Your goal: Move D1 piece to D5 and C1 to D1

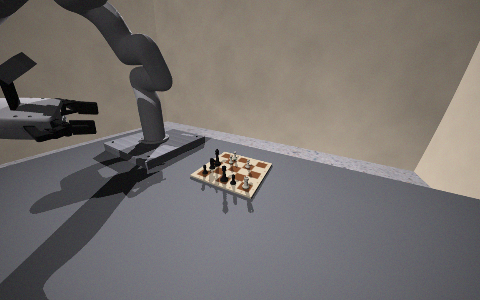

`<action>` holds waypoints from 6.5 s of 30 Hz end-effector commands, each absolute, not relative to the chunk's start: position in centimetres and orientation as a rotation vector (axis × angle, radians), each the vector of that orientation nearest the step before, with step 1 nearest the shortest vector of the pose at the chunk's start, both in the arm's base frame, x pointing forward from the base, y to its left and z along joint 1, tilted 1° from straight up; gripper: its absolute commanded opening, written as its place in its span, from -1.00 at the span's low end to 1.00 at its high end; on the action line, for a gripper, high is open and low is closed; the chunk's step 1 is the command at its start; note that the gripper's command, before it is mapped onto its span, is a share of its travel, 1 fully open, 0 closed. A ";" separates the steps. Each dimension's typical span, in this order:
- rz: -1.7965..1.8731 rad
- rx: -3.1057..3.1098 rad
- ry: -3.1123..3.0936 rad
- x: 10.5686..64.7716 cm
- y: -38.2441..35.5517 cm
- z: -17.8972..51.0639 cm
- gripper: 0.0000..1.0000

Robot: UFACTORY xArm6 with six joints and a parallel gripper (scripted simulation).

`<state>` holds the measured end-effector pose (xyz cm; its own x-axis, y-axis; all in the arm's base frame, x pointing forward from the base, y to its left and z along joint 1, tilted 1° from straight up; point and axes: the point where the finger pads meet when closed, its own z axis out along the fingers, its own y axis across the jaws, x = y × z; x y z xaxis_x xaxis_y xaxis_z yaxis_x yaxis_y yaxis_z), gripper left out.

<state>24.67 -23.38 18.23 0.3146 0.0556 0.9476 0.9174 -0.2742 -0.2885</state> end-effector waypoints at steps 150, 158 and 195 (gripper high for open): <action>-0.007 -1.352 -2.837 47.5 1.2 13.2 1.00; -0.007 -1.344 -2.852 47.5 1.4 13.3 1.00; 0.017 0.847 -3.036 47.6 1.5 8.9 1.00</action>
<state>47.40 1.53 9.17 -0.9461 -0.3237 0.0040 -0.3236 0.9452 -0.0439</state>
